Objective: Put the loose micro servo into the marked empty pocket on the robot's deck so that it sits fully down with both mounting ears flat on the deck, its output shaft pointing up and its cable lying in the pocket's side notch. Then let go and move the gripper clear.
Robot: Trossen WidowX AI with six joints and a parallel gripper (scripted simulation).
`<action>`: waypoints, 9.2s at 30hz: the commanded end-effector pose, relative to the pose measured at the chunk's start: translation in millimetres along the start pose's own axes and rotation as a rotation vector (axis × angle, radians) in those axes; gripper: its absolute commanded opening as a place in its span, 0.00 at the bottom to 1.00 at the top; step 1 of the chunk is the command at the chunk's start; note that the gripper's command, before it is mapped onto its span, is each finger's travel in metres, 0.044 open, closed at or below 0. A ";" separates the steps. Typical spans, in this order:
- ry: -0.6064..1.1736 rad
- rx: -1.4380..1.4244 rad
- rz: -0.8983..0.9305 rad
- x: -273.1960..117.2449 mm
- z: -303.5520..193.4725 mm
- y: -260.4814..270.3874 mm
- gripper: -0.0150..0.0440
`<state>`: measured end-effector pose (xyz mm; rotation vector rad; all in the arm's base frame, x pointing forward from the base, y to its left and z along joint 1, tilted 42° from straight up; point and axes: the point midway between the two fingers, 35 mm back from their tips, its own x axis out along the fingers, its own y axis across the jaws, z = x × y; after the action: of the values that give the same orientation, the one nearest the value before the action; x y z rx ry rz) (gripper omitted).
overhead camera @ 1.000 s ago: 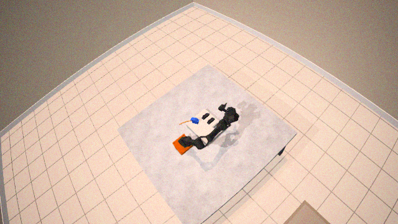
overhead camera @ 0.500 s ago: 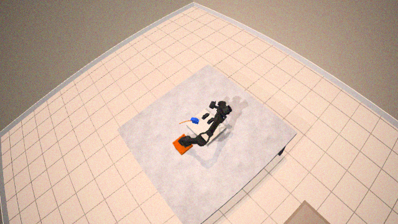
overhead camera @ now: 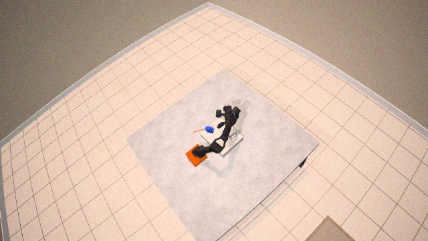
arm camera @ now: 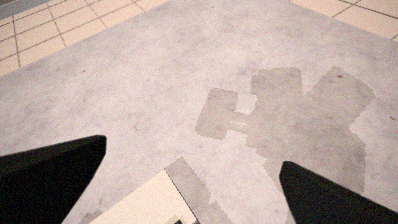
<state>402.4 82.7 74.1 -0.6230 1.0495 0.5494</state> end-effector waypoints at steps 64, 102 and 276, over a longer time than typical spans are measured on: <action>0.961 -1.227 0.310 15.0 -125.8 154.7 1.00; 0.962 -1.227 0.309 25.3 -139.2 149.6 0.28; 0.725 0.660 -0.641 -75.7 -104.5 -51.4 0.25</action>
<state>329.4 -35.6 114.5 -0.5152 1.5148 -0.6291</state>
